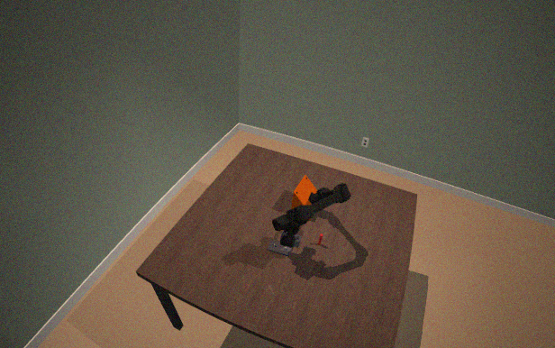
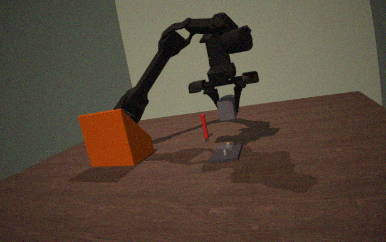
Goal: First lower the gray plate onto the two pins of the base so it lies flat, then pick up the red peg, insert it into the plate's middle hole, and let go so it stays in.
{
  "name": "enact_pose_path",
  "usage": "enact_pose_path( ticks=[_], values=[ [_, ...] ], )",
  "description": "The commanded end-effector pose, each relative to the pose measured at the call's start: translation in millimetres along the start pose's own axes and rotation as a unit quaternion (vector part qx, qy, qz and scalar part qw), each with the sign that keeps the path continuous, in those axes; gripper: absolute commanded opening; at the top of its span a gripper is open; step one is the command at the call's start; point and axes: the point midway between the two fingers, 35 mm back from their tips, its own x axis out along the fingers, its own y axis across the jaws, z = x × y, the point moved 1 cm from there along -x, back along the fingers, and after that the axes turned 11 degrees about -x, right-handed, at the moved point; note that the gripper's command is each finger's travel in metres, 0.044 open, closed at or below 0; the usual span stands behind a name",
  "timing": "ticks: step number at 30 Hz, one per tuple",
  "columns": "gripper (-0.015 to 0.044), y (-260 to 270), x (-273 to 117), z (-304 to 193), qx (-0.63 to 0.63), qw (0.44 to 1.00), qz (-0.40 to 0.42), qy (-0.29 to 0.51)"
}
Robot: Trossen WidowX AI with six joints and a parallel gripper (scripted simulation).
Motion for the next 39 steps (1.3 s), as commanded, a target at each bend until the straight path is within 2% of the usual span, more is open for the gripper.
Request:
enact_pose_path(
  ticks=[1, 18, 39],
  values=[
    [0.0000, -5.0, 6.3, 10.6, 0.000, 1.000, -0.001, -0.002],
    [0.0000, -23.7, 35.1, 48.8, 0.000, 1.000, -0.001, -0.001],
    [0.0000, -24.5, 36.2, 50.1, 0.001, 1.000, -0.001, -0.001]
  ],
)
